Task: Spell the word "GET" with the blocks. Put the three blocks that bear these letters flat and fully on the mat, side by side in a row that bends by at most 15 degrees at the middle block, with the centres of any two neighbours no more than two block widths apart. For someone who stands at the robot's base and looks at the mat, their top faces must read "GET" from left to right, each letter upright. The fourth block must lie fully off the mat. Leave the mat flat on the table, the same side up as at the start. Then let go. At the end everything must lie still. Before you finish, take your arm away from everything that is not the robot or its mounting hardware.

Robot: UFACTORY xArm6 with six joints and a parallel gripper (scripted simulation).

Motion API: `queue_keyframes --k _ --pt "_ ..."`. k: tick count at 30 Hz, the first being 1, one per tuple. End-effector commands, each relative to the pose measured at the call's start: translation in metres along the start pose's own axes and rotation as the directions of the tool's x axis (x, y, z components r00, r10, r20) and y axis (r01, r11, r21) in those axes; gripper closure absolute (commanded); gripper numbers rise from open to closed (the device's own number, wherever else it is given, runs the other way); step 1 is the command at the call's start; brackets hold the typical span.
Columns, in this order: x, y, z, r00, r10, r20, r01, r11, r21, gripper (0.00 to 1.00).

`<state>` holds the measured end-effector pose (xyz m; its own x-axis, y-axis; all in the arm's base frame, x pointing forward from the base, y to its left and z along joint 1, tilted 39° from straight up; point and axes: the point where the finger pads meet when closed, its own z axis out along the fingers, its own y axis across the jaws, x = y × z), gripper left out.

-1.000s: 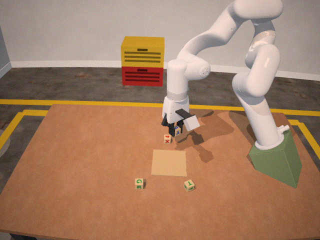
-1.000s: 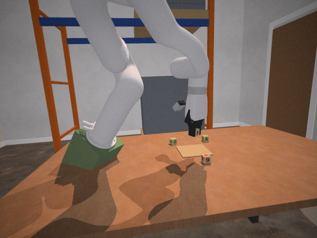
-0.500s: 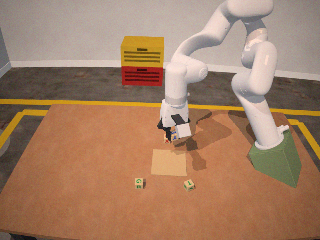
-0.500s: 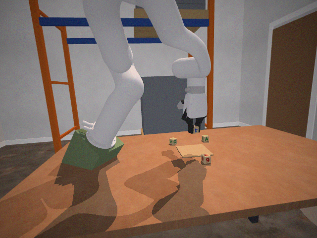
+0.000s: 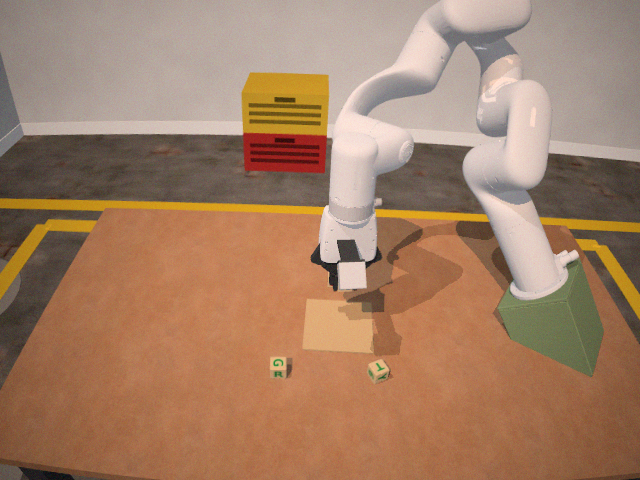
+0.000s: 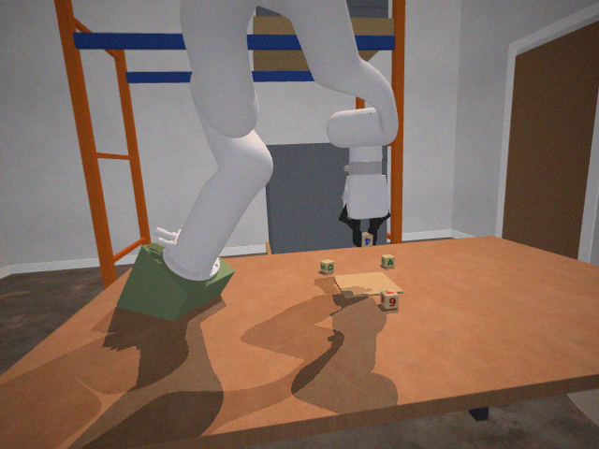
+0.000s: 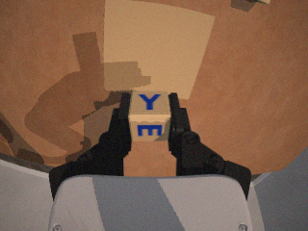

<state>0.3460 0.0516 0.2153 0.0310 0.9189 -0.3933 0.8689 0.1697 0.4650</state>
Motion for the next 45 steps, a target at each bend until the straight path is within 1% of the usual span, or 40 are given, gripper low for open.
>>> queue_keyframes --k 1,18,22,25,27,39,42,45 --pt "0.005 0.003 -0.001 0.999 0.046 0.020 -0.045 0.999 -0.008 0.73" --pt "0.006 0.003 0.000 0.999 0.046 0.020 -0.046 0.999 -0.008 0.73" --pt "0.006 0.003 0.007 0.999 0.046 0.020 -0.046 0.999 -0.008 0.73" --pt "0.005 0.003 0.016 0.999 0.046 0.020 -0.046 0.999 -0.008 0.73" --pt "0.005 0.003 0.016 0.999 0.046 0.020 -0.046 0.999 -0.008 0.73" --pt "0.005 0.004 0.074 0.999 0.046 0.020 -0.046 0.999 -0.008 0.73" --pt "0.005 0.004 0.084 0.999 0.046 0.020 -0.046 0.999 -0.008 0.73" --pt "0.005 0.004 0.087 0.999 0.046 0.020 -0.046 0.999 -0.008 0.73"
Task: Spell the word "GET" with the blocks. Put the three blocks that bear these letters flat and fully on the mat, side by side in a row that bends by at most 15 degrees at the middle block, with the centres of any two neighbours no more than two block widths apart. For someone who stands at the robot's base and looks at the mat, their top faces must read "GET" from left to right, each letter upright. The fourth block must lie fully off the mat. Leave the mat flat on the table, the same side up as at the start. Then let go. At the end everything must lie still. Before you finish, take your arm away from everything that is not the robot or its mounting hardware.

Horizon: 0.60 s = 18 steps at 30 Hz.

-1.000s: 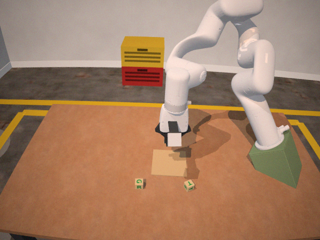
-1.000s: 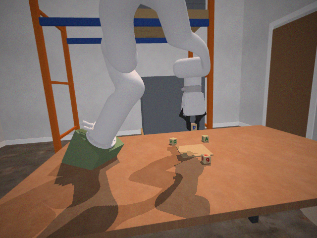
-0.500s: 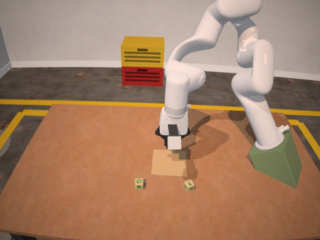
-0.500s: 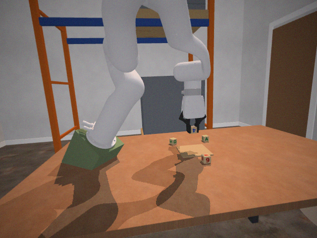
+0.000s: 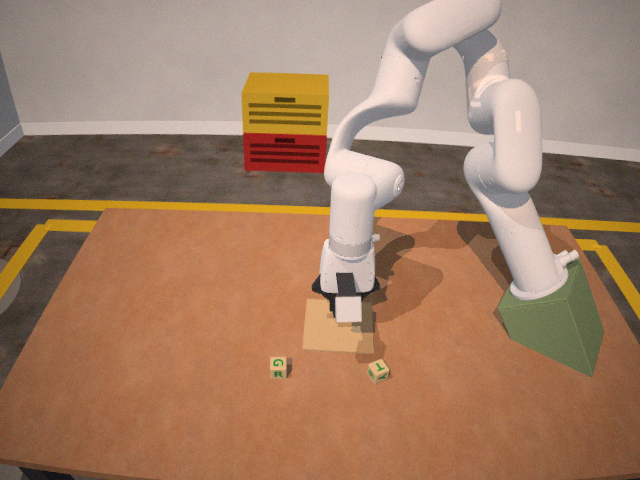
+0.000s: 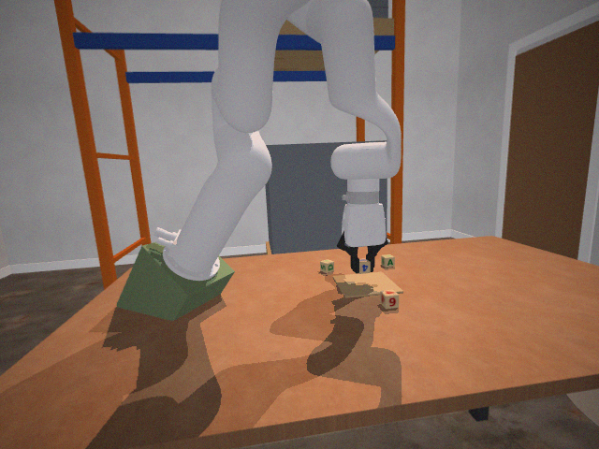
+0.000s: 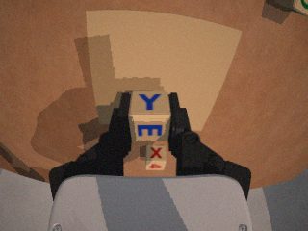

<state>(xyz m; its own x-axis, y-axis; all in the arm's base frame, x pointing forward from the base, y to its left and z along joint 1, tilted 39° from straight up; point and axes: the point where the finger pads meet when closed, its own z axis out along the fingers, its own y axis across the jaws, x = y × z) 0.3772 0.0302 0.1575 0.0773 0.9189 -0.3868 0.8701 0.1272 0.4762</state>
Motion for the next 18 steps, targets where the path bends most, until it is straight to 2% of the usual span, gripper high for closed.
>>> queue_keyframes --k 1,18 --pt "0.0014 0.0075 0.0201 1.000 0.003 0.002 -0.003 1.000 -0.015 0.73" --pt "0.0015 0.0076 0.0263 1.000 0.003 0.002 -0.003 1.000 -0.015 0.73"
